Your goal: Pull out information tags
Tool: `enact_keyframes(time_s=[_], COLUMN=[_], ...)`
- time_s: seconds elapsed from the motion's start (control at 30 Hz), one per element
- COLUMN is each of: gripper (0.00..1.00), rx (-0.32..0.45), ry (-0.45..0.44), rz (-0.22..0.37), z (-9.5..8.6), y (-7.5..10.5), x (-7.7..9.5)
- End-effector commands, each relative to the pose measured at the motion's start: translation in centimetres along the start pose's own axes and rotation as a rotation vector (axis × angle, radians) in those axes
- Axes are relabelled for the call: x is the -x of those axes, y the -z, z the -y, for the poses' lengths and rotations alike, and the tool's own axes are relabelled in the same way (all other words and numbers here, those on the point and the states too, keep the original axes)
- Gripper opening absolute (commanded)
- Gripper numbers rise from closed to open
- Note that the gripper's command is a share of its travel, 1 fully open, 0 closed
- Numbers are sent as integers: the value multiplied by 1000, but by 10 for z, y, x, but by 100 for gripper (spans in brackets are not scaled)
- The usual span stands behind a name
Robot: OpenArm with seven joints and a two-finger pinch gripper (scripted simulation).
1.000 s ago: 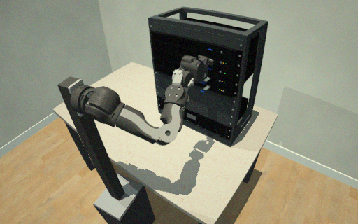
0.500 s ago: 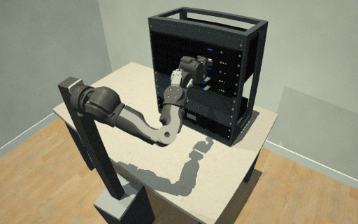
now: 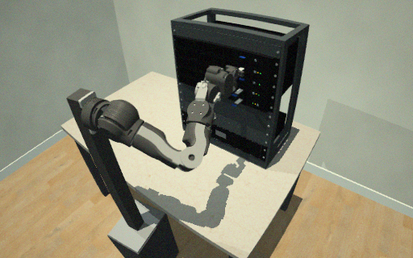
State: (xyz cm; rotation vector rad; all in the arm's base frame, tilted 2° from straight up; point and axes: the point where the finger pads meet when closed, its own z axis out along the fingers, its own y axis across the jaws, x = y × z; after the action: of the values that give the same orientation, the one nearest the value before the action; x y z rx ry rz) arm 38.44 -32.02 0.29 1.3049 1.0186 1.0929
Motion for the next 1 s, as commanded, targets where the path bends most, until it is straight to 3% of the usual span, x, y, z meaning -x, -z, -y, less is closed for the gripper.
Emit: enact_keyframes(time_s=[0.0,0.2,0.97], gripper=[0,0,0], rx=[3,3,3], ry=[1,1,1], rz=[-7,-7,-7], z=[-3,-3,-3], y=[2,13,18], x=[-1,-1,-1])
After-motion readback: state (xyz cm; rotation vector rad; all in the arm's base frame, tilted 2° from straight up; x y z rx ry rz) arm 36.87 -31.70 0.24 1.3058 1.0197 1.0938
